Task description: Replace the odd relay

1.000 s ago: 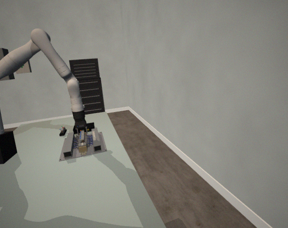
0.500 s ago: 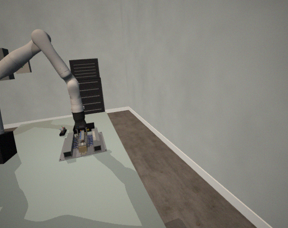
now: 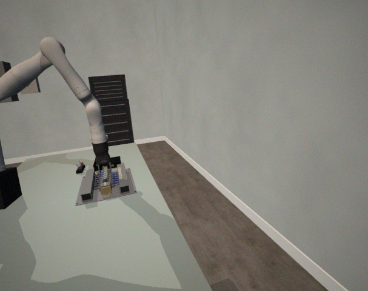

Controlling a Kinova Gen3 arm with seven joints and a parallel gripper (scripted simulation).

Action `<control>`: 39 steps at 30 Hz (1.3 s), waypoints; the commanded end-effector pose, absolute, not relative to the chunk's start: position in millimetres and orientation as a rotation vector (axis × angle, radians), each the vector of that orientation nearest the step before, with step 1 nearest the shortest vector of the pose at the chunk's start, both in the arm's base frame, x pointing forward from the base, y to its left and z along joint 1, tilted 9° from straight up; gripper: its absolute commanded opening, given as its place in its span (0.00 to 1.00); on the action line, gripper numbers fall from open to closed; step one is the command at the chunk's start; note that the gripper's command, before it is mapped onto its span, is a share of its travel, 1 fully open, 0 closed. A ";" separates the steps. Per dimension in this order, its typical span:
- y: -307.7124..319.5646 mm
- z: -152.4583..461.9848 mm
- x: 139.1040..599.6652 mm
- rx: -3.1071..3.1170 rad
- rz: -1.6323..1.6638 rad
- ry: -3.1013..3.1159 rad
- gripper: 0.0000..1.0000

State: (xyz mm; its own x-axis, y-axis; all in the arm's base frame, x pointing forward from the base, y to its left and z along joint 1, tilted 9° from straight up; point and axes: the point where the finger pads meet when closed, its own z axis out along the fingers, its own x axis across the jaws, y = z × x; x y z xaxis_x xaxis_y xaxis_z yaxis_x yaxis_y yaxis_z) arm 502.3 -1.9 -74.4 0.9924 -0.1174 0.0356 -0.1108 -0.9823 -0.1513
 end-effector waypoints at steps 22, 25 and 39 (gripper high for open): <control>-2.8 -71.2 503.7 -2.987 -0.070 0.172 1.00; -2.8 -71.0 503.7 -2.987 -0.070 0.172 1.00; -2.9 -70.9 503.7 -2.987 -0.070 0.172 0.00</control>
